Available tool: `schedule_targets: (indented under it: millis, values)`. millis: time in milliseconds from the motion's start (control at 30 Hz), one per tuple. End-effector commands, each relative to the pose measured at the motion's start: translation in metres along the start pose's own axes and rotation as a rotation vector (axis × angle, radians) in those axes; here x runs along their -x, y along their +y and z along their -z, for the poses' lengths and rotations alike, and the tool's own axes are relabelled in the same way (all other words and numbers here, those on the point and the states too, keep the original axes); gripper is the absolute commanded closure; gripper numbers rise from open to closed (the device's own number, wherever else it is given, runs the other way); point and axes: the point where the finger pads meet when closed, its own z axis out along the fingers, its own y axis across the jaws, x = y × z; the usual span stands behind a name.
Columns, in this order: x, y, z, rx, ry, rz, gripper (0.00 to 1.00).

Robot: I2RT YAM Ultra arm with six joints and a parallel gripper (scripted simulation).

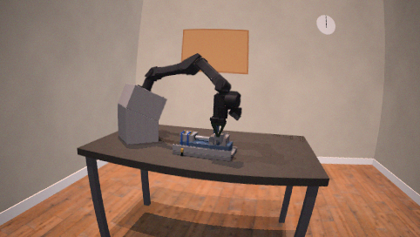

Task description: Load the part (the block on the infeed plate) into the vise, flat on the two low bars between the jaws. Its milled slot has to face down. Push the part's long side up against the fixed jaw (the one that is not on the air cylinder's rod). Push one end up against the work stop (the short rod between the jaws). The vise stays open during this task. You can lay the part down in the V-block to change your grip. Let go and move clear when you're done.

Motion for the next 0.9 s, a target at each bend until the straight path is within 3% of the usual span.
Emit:
schedule_targets:
  millis: [0, 867]
  values:
    - [0.0040, 0.0010, 0.0103, -0.007, -0.016, -0.004, 1.00]
    - [0.0050, 0.0109, 0.0092, -0.002, -0.017, 0.002, 1.00]
